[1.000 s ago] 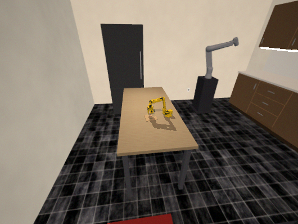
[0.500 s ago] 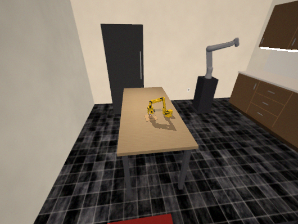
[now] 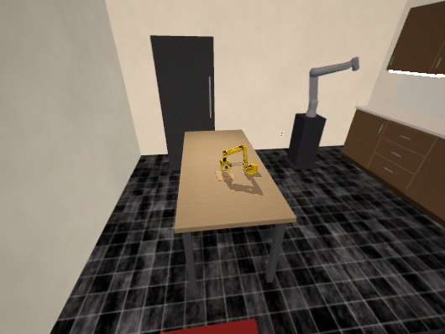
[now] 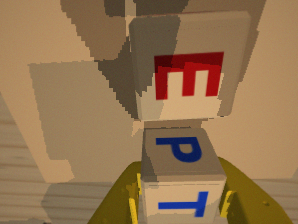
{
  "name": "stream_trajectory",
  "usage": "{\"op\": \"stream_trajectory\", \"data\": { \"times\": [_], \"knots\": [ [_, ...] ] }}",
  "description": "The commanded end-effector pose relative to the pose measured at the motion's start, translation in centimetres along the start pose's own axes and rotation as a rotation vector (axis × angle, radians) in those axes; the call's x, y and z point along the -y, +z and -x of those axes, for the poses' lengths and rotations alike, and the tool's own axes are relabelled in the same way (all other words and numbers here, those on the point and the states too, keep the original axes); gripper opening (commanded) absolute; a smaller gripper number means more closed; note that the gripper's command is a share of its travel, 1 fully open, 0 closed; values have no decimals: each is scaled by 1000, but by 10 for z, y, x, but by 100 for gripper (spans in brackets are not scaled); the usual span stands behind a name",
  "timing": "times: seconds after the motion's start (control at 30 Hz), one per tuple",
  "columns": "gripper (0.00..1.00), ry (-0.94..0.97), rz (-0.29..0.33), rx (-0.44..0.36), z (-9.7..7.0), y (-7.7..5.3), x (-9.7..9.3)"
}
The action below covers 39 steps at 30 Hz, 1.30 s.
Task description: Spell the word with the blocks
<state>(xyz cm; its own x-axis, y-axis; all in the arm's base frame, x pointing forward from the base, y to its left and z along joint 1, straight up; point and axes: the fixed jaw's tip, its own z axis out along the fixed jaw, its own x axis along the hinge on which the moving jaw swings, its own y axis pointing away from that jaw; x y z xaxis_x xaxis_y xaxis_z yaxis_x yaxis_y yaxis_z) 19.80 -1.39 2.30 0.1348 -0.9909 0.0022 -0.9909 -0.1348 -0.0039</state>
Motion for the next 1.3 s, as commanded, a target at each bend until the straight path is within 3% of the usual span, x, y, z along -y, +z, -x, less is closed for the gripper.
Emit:
{"op": "stream_trajectory", "data": {
  "times": [0.0, 0.43, 0.77, 1.27],
  "knots": [
    [0, 0, -63, -11, -1, -8, 8],
    [0, 0, -63, -11, -1, -4, 8],
    [13, 0, -63, -11, -1, -4, 8],
    [18, 0, -63, -11, -1, -4, 8]
  ]
}}
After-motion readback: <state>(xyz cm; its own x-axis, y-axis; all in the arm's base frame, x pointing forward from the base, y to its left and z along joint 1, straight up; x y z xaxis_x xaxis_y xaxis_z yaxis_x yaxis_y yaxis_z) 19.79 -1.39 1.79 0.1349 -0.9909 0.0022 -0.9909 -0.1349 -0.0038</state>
